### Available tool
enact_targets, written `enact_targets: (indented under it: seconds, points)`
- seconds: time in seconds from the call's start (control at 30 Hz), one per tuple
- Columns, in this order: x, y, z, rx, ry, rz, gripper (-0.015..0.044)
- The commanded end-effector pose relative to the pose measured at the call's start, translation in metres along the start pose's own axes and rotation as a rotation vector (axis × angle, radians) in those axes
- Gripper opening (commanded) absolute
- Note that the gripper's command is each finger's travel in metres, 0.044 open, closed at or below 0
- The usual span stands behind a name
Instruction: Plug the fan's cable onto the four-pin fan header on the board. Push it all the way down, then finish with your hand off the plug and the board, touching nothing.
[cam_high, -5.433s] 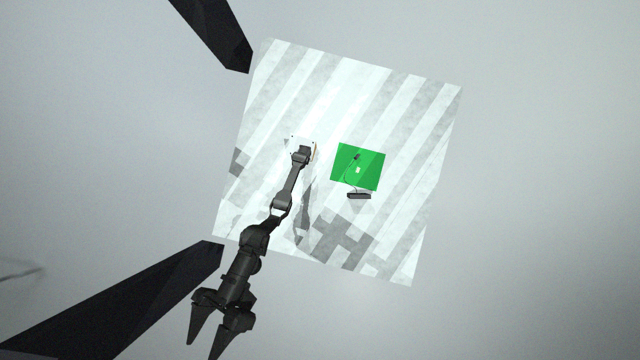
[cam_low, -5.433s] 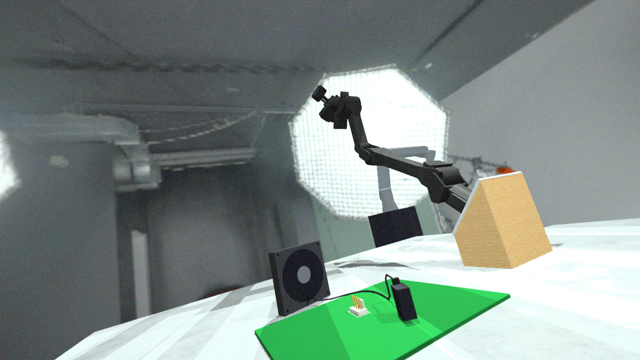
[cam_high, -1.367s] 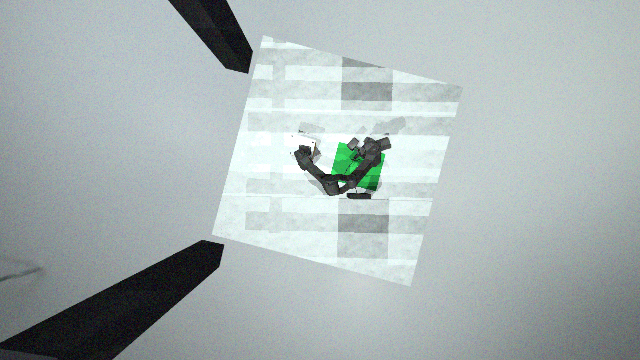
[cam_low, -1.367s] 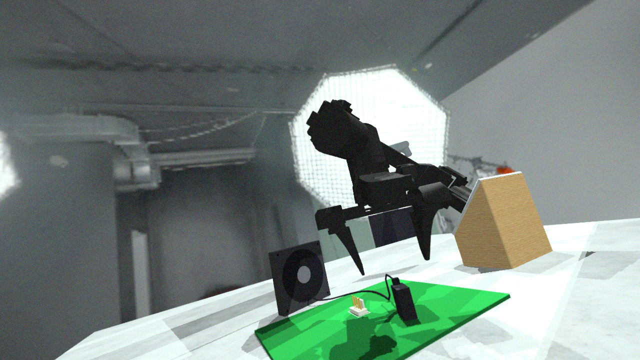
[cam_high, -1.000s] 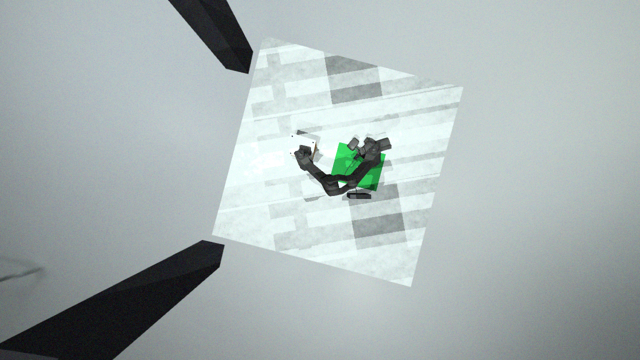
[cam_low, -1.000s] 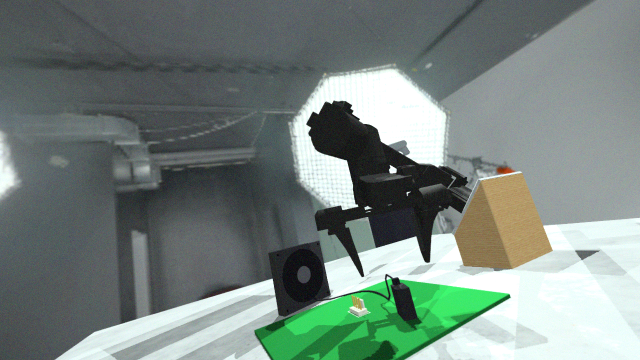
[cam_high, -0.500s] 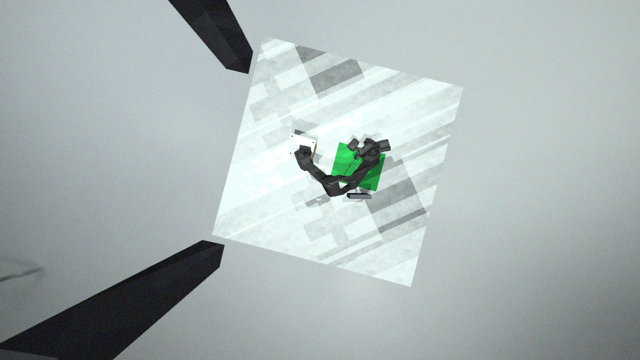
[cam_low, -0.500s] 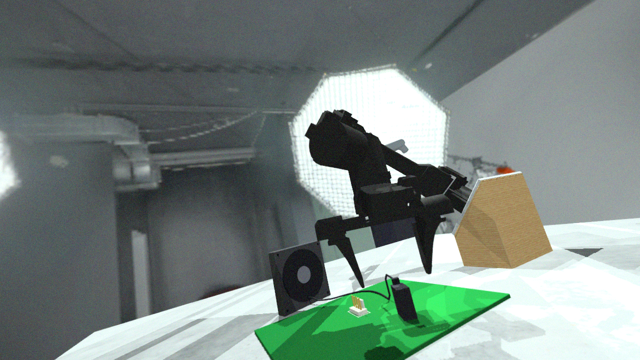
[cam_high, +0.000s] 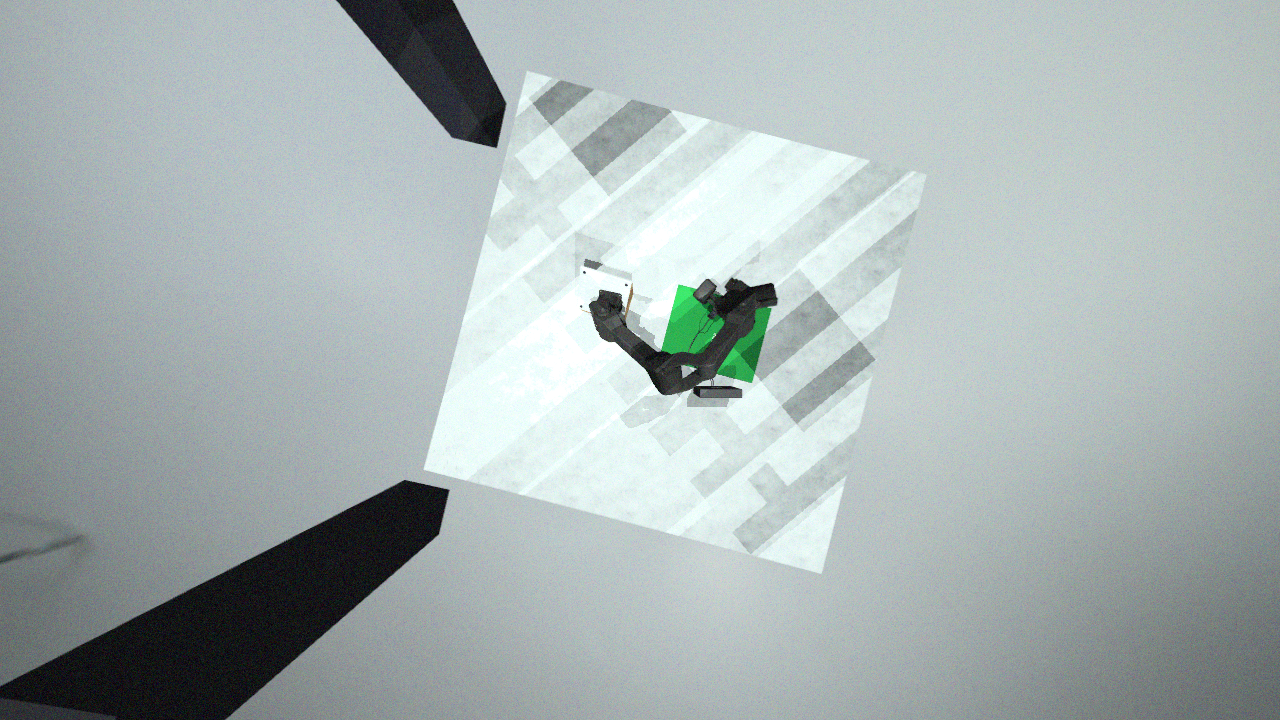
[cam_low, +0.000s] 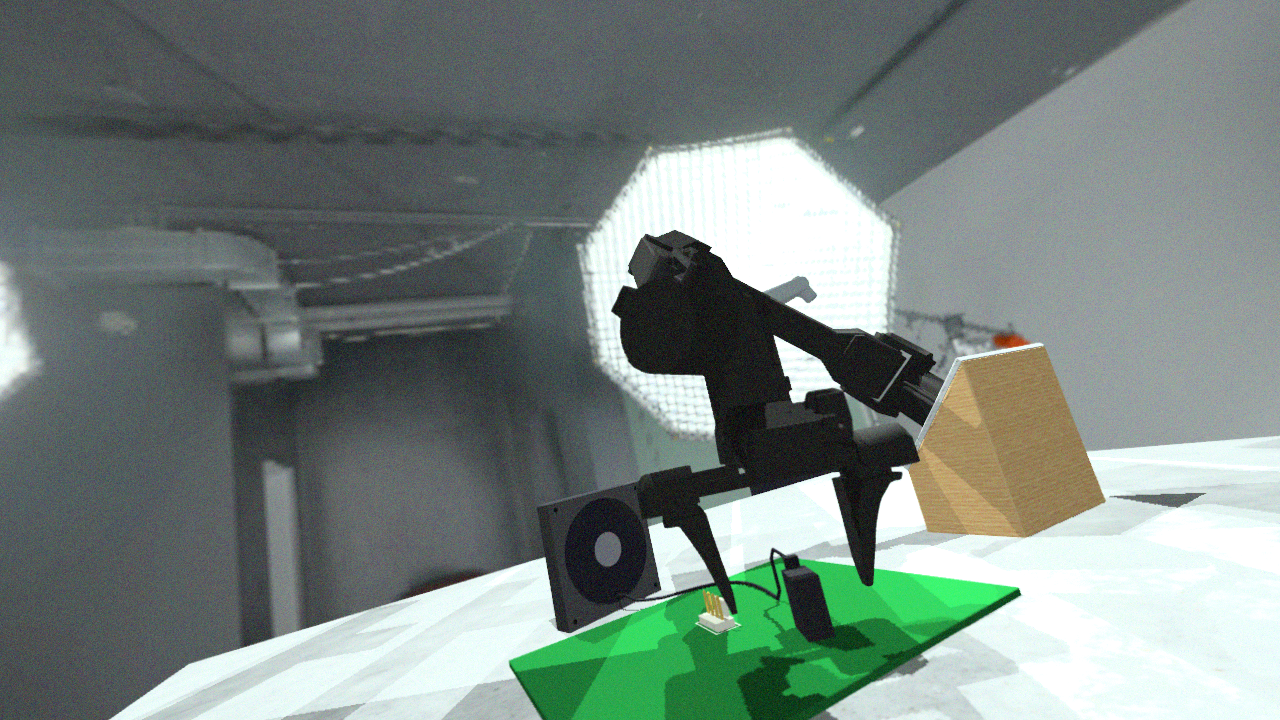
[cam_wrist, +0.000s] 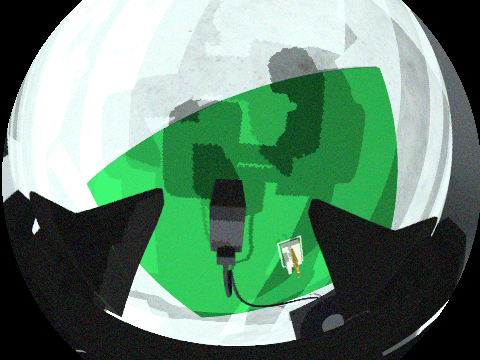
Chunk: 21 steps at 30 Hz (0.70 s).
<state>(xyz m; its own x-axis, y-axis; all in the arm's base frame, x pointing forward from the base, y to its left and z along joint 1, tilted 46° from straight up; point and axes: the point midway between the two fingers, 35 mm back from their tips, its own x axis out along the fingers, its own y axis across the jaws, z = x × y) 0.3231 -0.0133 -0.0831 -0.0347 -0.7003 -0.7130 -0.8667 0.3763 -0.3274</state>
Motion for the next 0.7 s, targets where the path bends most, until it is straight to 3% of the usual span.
enact_targets:
  seconds: [0.0,0.67]
  points:
    - [0.0132,0.0055,-0.0037,-0.016,0.020,0.010,0.0440]
    - [0.0155,0.0057,-0.0040,-0.016,0.020,0.010,0.0440]
